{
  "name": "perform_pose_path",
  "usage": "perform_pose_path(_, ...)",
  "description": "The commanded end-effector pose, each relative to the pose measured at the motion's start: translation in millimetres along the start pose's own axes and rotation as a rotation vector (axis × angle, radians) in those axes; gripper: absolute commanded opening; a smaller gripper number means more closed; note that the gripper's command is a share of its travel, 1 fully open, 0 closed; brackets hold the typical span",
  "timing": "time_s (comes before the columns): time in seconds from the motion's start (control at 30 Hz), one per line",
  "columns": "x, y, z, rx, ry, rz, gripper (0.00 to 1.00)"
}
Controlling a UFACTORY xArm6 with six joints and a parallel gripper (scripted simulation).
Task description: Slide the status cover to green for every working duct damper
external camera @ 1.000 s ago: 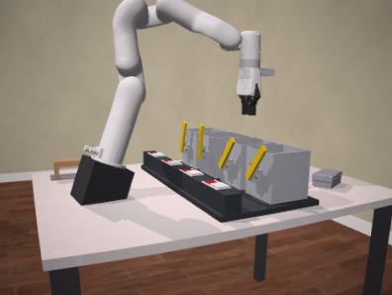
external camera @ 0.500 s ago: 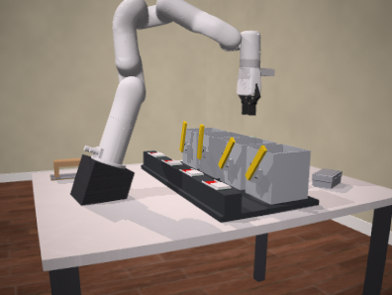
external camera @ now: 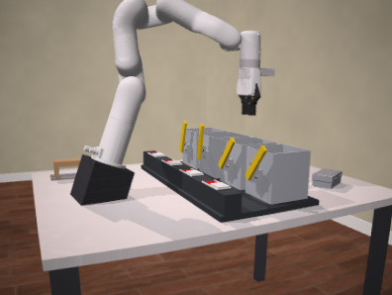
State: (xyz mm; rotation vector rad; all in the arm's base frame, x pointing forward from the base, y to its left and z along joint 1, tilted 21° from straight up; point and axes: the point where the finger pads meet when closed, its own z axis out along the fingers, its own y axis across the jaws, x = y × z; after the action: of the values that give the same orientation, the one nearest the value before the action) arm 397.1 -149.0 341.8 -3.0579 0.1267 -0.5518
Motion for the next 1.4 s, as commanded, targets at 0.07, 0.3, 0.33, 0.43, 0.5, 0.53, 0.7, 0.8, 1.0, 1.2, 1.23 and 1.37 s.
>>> perform_pose_path(0.07,1,0,-2,-0.001,0.004,-0.001,0.39)
perform_pose_path(0.3,9,-63,2,-0.002,-0.009,-0.001,0.39)
perform_pose_path(0.33,9,-71,2,-0.002,-0.009,-0.001,0.39)
perform_pose_path(0.43,10,-94,3,-0.003,-0.01,-0.001,0.39)
perform_pose_path(0.5,10,-110,3,-0.003,-0.01,-0.001,0.39)
perform_pose_path(0.53,9,-119,2,-0.003,-0.009,-0.001,0.39)
perform_pose_path(0.7,5,-160,1,-0.003,-0.003,-0.001,0.39)
perform_pose_path(0.8,3,-176,-1,-0.002,0.001,-0.001,0.39)
perform_pose_path(1.0,1,-185,-1,-0.001,0.004,-0.001,0.39)
perform_pose_path(1.2,1,-185,-1,-0.001,0.004,-0.001,0.39)
perform_pose_path(1.23,1,-185,-1,-0.001,0.004,-0.001,0.39)
perform_pose_path(1.37,1,-185,-1,-0.001,0.004,-0.001,0.39)
